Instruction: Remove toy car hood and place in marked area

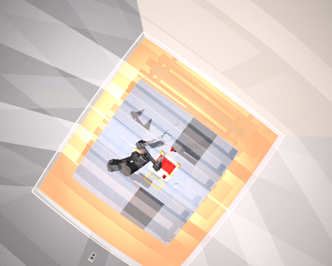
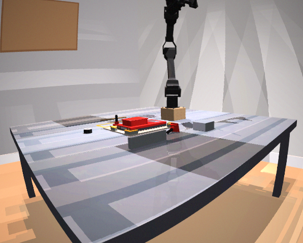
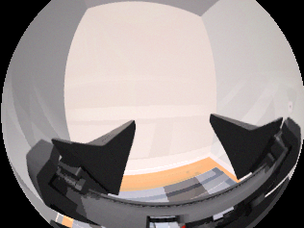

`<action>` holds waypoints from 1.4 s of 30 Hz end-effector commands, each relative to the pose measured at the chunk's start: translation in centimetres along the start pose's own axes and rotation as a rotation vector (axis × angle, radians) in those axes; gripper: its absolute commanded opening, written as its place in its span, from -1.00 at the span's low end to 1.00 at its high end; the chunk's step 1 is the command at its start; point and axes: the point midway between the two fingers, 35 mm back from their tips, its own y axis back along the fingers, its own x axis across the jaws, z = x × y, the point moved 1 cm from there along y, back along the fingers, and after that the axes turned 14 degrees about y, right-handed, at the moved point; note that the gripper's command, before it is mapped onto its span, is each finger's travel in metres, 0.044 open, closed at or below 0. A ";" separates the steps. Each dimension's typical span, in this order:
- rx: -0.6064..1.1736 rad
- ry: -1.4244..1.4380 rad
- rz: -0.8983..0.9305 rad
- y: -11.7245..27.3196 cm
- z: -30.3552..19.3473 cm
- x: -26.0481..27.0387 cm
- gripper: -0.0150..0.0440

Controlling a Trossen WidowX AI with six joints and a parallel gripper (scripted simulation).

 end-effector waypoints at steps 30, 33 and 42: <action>0.768 -0.333 -0.409 0.3 -27.3 -11.6 1.00; 0.847 -0.375 -0.442 1.3 -30.0 -12.2 1.00; 1.091 -0.512 -0.542 5.4 -37.4 -13.3 1.00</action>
